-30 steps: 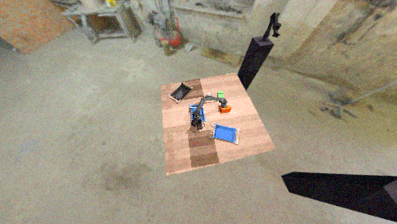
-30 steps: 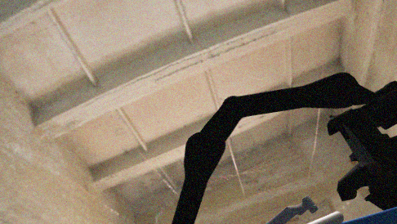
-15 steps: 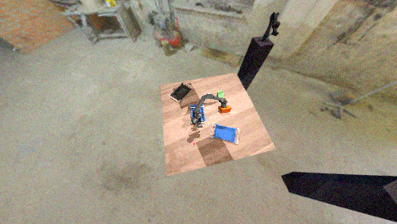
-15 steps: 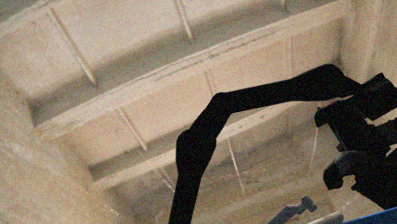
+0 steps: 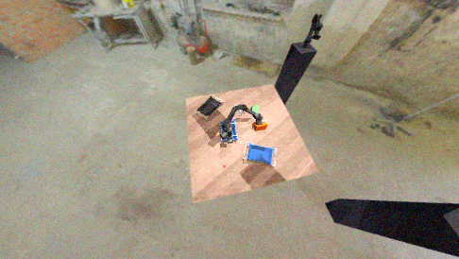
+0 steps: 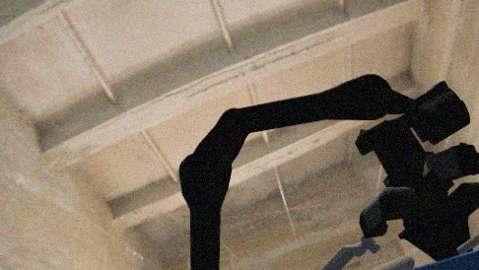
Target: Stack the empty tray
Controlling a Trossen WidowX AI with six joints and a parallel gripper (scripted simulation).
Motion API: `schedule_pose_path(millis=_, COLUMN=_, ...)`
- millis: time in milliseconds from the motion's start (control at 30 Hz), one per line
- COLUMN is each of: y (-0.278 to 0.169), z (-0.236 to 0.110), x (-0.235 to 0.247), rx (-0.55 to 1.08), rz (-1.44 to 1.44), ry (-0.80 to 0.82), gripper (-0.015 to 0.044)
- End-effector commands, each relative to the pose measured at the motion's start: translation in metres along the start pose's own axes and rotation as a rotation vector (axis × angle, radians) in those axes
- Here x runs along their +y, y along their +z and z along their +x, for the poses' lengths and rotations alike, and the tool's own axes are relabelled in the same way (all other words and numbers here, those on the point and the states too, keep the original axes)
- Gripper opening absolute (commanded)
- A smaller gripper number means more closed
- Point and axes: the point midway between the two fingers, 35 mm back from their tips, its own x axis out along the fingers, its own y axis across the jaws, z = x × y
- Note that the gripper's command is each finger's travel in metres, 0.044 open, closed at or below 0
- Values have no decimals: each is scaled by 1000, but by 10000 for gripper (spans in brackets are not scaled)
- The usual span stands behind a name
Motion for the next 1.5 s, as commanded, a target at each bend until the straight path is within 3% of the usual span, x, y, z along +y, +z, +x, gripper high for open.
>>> schedule_pose_path(millis=0, y=0, z=9, x=-10, rx=-1, rz=-3, ry=-3, gripper=85)
schedule_pose_path(millis=433, y=0, z=-34, x=-5, rx=0, rz=-3, ry=-2, gripper=85)
schedule_pose_path(millis=1167, y=1, z=-28, x=-6, rx=-9, rz=-6, ry=-2, gripper=85)
schedule_pose_path(millis=1267, y=1, z=-28, x=-6, rx=-9, rz=-6, ry=-2, gripper=6)
schedule_pose_path(millis=1467, y=1, z=-28, x=-6, rx=-9, rz=-6, ry=-2, gripper=0)
